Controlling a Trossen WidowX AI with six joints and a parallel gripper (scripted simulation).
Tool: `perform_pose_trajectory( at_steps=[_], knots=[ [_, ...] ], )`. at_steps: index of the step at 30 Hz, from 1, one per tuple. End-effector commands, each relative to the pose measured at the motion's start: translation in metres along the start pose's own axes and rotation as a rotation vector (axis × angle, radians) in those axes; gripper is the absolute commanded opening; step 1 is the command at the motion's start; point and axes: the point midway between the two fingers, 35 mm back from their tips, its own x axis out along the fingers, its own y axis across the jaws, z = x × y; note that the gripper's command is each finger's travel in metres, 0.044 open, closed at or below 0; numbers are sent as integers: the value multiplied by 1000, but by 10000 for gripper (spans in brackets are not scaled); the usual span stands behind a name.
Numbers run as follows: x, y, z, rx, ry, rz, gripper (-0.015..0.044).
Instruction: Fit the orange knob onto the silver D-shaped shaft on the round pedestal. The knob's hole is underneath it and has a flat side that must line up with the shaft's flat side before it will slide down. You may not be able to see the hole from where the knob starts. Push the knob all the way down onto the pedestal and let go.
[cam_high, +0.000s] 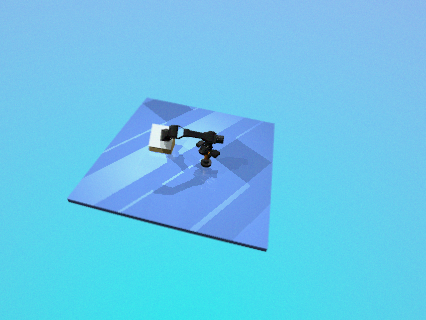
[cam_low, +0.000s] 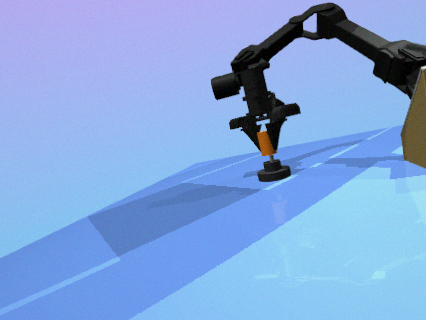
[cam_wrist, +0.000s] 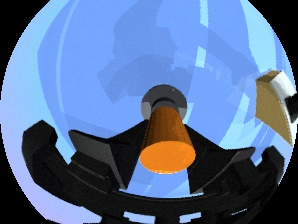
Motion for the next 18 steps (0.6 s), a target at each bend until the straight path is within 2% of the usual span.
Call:
perform_pose_trajectory(
  at_steps=[1, 18],
  knots=[
    [-1, 0, 1, -1, -1, 6, 0],
    [3, -1, 0, -1, -1, 6, 0]
  ],
)
